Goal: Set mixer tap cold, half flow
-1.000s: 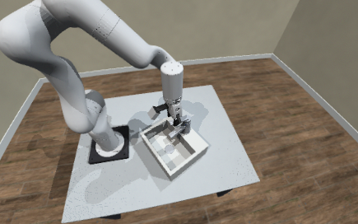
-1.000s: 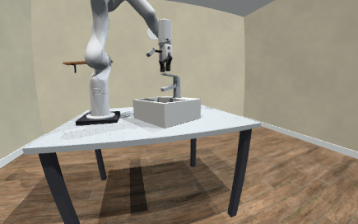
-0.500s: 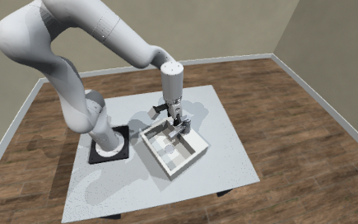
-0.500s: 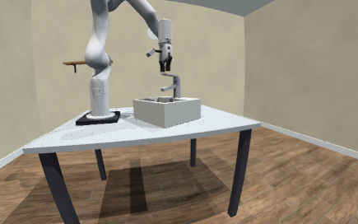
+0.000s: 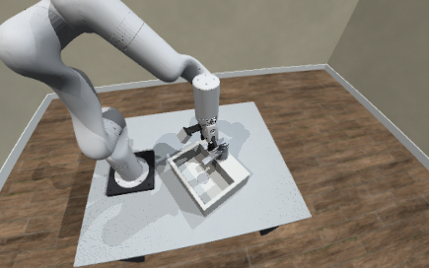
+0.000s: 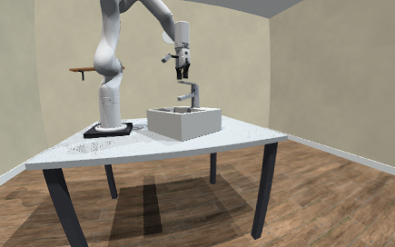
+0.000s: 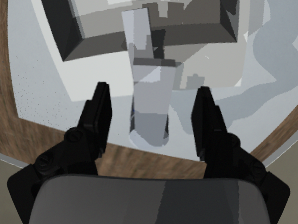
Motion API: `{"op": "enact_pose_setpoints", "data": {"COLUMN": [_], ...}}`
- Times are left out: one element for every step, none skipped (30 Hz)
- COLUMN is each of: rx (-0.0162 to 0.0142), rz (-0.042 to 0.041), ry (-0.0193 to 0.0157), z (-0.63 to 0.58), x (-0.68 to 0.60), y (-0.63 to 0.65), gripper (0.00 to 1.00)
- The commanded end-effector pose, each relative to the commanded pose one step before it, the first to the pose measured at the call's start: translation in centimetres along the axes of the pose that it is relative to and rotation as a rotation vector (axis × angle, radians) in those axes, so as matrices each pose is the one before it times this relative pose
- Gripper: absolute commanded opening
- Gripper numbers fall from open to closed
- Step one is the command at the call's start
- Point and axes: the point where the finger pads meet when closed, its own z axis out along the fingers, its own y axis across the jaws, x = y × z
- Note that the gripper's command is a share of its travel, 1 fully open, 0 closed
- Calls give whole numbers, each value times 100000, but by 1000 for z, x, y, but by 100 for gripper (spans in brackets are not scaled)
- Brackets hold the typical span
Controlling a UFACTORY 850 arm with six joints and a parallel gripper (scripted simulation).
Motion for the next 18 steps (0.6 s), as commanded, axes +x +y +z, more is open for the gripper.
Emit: {"op": "enact_pose_setpoints", "data": {"rx": [75, 0, 0, 0, 0, 0, 0, 0, 0, 0, 0, 0, 0, 0, 0, 0, 0, 0], "rz": [6, 0, 0, 0, 0, 0, 0, 0, 0, 0, 0, 0, 0, 0, 0, 0, 0, 0], "ry": [-167, 0, 0, 0, 0, 0, 0, 0, 0, 0, 0, 0, 0, 0, 0, 0, 0, 0], "z": [112, 59, 0, 0, 65, 71, 77, 82, 88, 93, 97, 102, 106, 109, 112, 115, 117, 118], "x": [-62, 0, 0, 0, 0, 0, 0, 0, 0, 0, 0, 0, 0, 0, 0, 0, 0, 0], "y": [-29, 0, 0, 0, 0, 0, 0, 0, 0, 0, 0, 0, 0, 0, 0, 0, 0, 0], "gripper": [68, 68, 68, 68, 68, 68, 68, 68, 68, 68, 68, 68, 68, 68, 68, 68, 68, 68]}}
